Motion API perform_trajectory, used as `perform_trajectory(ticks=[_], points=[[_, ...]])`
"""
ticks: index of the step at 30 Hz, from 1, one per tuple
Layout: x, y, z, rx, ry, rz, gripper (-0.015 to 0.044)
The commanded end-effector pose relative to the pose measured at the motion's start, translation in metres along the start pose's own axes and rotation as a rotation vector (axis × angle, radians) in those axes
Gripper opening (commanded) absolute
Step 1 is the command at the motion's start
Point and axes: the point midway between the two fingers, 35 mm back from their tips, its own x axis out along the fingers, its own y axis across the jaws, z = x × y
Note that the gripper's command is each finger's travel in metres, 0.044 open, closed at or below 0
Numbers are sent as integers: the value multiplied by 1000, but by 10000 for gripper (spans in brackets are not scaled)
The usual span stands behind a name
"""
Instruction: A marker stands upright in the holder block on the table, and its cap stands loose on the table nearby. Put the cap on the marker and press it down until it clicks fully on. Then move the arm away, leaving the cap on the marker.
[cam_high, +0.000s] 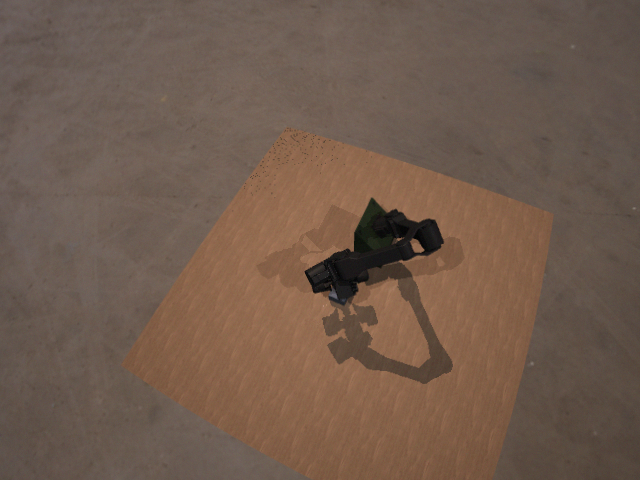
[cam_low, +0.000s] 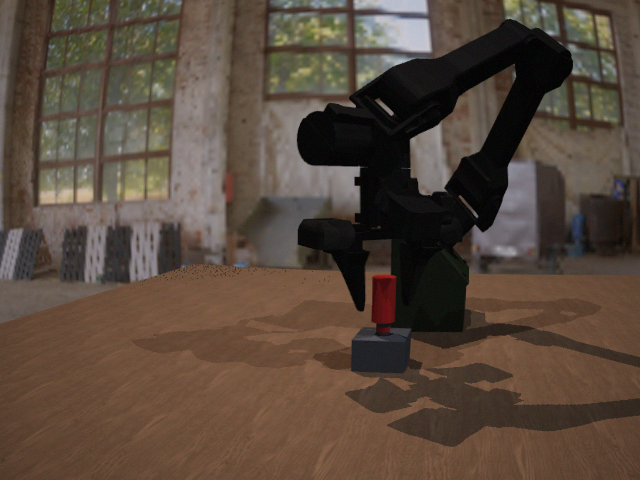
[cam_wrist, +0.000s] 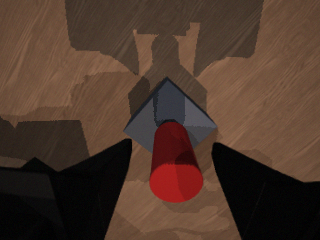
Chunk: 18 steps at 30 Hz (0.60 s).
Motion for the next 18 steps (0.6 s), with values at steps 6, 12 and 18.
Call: perform_trajectory(ticks=[6, 12, 18], points=[[-12, -2, 1, 0, 1, -3, 440], [-75, -1, 0, 1, 2, -2, 440], [-74, -1, 0, 65, 2, -2, 387]])
